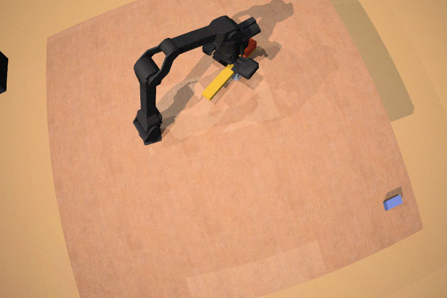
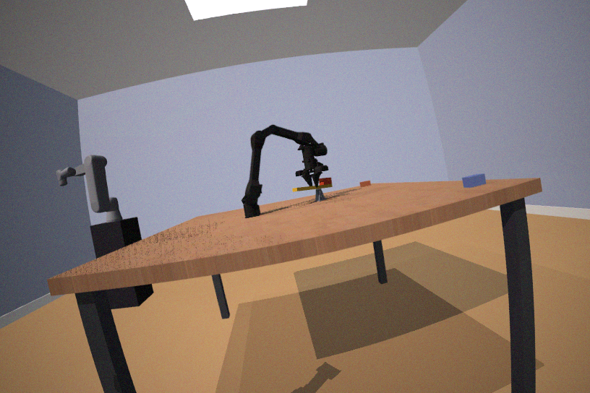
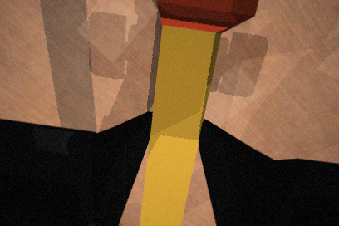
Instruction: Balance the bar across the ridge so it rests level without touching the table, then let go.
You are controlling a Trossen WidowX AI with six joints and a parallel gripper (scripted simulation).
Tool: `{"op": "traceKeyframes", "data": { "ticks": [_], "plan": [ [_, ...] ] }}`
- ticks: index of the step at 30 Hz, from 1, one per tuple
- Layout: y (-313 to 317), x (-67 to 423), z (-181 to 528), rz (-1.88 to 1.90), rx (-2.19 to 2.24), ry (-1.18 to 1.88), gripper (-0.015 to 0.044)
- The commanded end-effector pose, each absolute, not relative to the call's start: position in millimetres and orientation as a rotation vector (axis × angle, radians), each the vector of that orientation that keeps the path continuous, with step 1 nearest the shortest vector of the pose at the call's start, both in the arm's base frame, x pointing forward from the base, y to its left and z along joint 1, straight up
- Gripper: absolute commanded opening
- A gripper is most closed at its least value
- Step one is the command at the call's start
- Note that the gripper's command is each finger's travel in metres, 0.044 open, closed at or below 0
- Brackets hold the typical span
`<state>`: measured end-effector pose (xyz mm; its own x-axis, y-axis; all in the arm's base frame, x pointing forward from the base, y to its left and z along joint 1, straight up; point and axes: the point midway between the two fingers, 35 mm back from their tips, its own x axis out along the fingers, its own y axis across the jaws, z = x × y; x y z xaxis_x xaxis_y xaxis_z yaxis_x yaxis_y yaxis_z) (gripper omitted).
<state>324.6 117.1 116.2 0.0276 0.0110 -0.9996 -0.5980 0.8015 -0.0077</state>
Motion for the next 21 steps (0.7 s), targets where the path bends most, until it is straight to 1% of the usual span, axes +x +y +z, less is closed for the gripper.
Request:
{"op": "traceKeyframes", "data": {
  "ticks": [1,21],
  "plan": [
    [117.0,324.8,115.2,0.503,-0.502,1.48,0.0],
    [117.0,324.7,113.5,0.503,-0.502,1.48,0.0]
  ]
}}
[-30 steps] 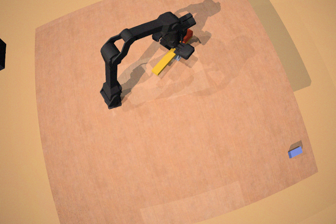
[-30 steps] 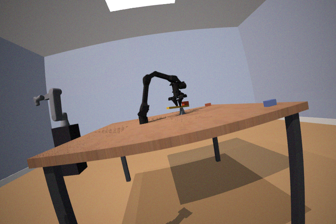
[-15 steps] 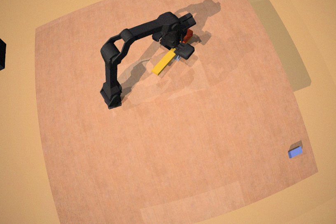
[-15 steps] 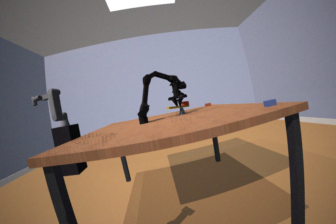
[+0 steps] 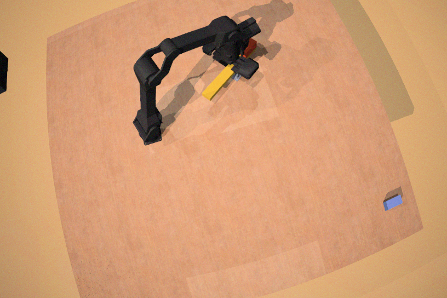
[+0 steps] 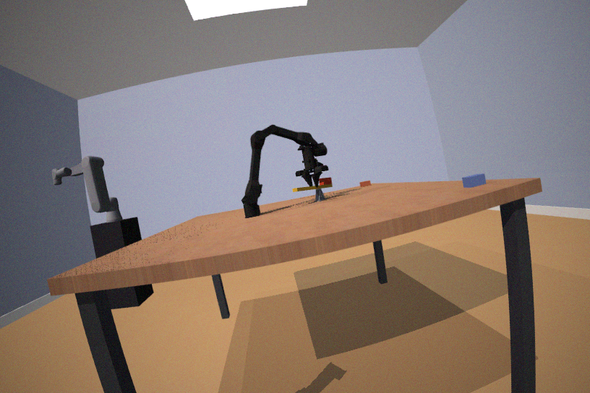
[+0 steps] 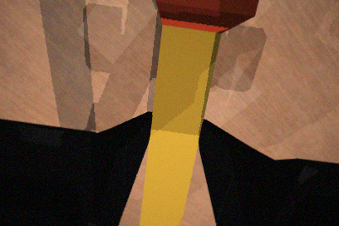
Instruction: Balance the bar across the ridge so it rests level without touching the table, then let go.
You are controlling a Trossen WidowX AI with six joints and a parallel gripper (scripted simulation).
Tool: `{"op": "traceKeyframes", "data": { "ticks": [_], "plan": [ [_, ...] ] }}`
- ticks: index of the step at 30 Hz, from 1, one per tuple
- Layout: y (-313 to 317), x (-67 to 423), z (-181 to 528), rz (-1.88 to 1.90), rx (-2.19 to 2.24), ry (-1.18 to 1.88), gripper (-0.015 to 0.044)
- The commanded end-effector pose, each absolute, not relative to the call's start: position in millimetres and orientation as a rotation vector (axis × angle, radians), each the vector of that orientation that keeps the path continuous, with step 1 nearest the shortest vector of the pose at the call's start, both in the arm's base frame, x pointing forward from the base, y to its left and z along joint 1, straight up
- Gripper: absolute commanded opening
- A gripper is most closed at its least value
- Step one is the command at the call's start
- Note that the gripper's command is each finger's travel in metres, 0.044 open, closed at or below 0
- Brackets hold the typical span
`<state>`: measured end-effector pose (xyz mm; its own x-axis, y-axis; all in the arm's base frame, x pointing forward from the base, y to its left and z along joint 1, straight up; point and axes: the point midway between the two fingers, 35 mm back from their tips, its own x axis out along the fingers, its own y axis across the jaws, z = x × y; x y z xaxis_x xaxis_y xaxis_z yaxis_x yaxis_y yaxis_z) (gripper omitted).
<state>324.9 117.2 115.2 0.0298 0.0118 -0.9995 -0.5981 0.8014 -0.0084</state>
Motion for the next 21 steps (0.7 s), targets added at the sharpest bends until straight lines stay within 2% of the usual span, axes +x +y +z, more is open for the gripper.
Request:
{"op": "traceKeyframes", "data": {
  "ticks": [1,21],
  "plan": [
    [117.0,324.7,113.5,0.503,-0.502,1.48,0.0],
    [116.9,324.5,111.8,0.503,-0.502,1.48,0.0]
  ]
}}
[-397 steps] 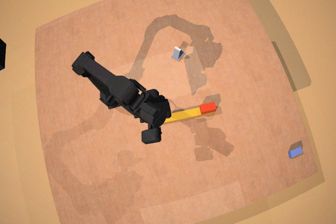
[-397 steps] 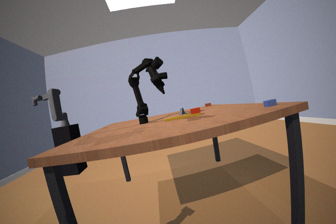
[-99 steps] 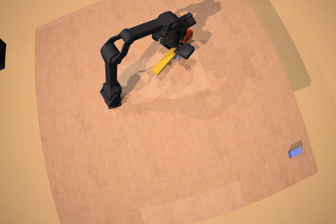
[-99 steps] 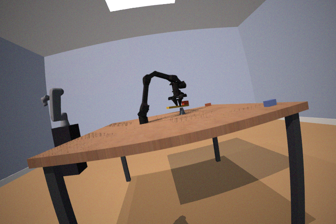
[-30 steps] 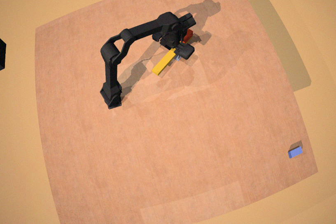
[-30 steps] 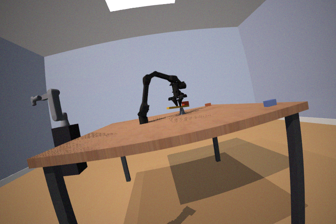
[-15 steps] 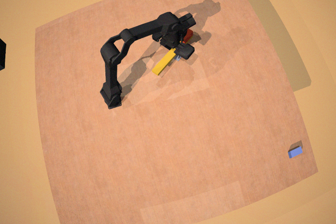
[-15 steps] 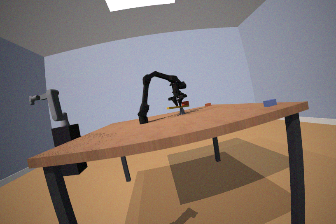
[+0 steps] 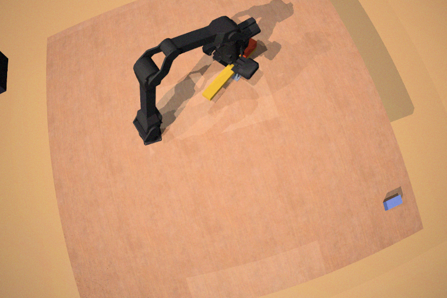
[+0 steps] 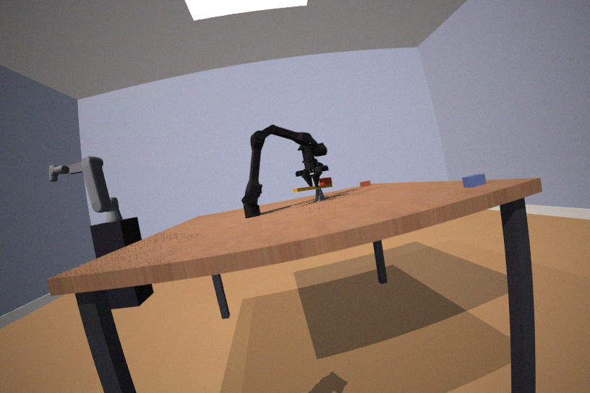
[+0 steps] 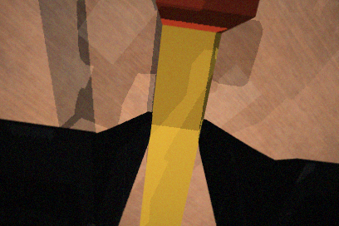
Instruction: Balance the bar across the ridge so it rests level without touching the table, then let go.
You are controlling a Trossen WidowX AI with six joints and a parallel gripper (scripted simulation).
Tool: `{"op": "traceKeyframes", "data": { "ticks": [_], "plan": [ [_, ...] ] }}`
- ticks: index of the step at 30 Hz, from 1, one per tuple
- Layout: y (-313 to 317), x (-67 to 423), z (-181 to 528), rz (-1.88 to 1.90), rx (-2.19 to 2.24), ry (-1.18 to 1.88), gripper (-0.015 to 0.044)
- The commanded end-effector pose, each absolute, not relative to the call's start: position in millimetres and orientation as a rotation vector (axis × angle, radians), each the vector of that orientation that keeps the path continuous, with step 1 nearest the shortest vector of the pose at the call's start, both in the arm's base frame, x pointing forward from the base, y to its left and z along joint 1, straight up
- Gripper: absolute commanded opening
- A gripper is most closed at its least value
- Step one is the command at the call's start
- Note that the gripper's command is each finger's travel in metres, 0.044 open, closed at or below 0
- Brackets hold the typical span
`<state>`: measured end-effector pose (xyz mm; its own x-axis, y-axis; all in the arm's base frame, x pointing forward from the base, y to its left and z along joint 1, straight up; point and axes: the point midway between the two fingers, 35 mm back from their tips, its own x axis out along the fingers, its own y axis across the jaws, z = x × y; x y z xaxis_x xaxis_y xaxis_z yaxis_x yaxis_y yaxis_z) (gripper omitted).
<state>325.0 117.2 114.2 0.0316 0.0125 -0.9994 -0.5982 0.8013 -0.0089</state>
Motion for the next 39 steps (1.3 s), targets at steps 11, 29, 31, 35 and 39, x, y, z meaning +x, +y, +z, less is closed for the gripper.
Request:
{"op": "traceKeyframes", "data": {
  "ticks": [11,29,31,35,39],
  "plan": [
    [116.8,324.3,110.8,0.503,-0.502,1.48,0.0],
    [116.7,324.2,109.4,0.503,-0.502,1.48,0.0],
    [116.7,324.1,109.1,0.503,-0.502,1.48,0.0],
    [116.6,324.1,108.8,0.503,-0.502,1.48,0.0],
    [116.6,324.1,108.4,0.503,-0.502,1.48,0.0]
  ]
}}
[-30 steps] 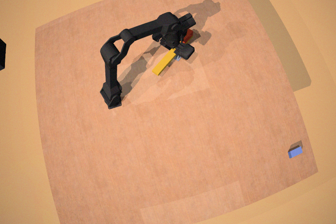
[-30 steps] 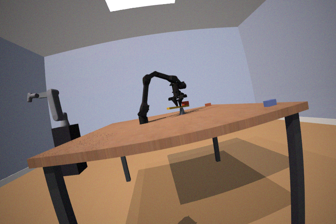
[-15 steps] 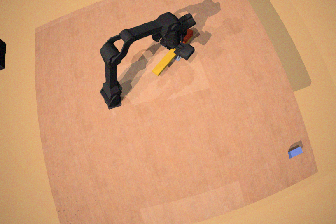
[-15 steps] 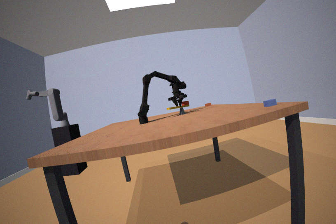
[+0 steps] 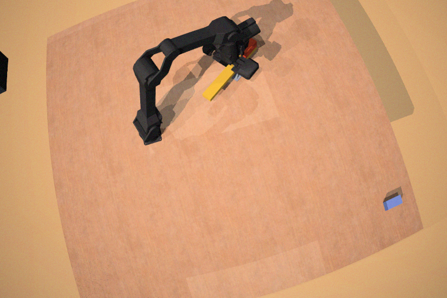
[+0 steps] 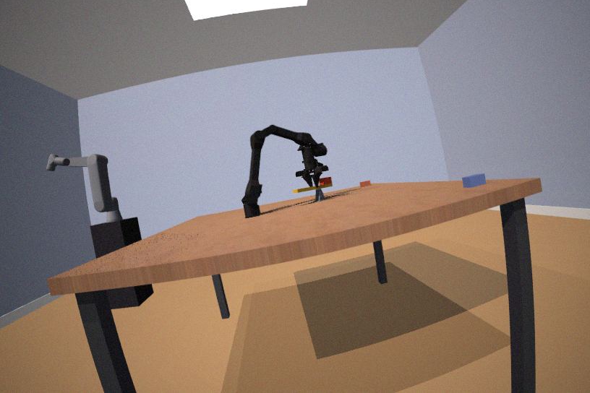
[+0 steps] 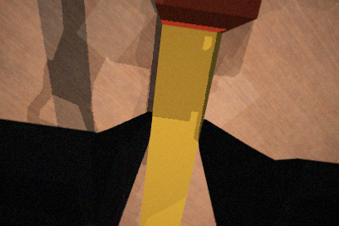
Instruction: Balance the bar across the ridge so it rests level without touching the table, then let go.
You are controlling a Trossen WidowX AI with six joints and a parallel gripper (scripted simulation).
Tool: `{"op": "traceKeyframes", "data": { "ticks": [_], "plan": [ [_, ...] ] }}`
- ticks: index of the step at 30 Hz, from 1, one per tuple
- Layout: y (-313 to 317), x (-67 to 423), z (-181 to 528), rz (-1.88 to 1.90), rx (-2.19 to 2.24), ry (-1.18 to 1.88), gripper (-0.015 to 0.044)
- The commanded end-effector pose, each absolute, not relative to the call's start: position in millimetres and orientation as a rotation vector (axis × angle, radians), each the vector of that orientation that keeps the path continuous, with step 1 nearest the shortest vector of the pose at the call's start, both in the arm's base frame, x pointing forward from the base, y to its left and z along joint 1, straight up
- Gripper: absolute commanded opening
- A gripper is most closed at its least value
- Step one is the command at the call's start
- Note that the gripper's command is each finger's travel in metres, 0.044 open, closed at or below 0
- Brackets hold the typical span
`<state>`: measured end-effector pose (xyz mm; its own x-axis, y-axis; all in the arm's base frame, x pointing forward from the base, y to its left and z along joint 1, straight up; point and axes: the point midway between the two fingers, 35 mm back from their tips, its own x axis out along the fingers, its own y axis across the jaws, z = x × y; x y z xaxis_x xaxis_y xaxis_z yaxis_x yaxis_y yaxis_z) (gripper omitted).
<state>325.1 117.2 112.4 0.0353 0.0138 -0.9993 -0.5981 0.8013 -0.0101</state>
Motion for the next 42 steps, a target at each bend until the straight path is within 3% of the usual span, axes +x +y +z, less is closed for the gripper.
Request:
{"op": "traceKeyframes", "data": {
  "ticks": [1,42],
  "plan": [
    [116.6,324.1,108.4,0.503,-0.502,1.48,0.0],
    [116.4,323.6,110.7,0.503,-0.502,1.48,0.0]
  ]
}}
